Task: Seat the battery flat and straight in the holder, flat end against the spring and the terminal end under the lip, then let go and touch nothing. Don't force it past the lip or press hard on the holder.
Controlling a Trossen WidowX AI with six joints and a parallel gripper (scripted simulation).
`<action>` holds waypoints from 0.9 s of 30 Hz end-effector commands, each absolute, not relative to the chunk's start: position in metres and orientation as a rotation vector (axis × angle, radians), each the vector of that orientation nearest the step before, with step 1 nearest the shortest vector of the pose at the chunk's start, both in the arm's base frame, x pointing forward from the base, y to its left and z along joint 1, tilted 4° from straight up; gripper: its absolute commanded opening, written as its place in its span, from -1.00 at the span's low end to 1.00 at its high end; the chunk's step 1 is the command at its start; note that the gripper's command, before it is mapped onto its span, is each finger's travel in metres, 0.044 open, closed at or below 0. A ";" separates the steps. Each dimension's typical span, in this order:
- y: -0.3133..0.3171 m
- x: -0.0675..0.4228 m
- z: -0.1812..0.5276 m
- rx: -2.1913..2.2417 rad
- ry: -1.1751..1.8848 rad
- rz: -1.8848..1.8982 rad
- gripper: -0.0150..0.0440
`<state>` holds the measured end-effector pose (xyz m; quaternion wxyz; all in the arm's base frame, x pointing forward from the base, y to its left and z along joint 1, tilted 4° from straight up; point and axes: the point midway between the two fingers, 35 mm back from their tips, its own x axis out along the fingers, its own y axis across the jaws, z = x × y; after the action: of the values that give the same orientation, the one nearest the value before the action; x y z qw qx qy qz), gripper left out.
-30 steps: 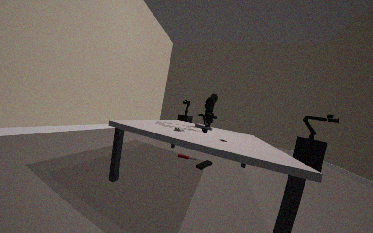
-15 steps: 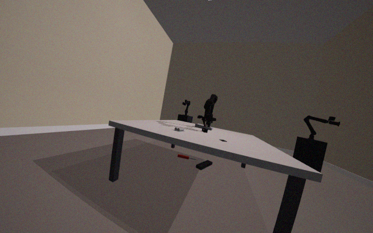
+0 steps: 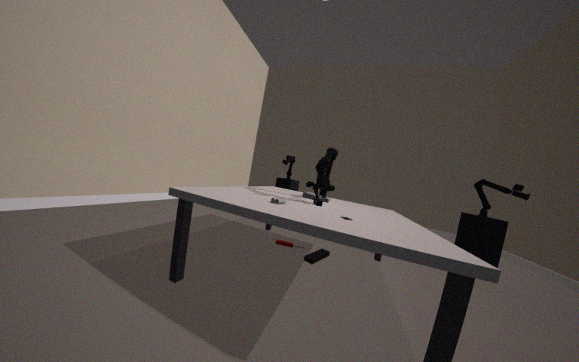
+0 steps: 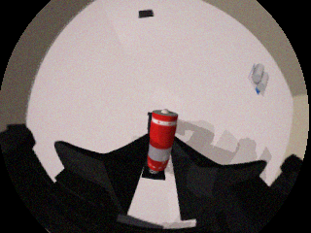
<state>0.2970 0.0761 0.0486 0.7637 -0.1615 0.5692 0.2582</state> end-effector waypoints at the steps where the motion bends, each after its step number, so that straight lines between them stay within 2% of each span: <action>1: 0.076 0.294 0.045 -0.340 1.219 0.566 -0.20; 27: 0.073 0.290 0.032 -0.284 1.057 0.582 -0.20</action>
<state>0.2935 0.0737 0.0359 0.8103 -0.1358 0.5024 0.2692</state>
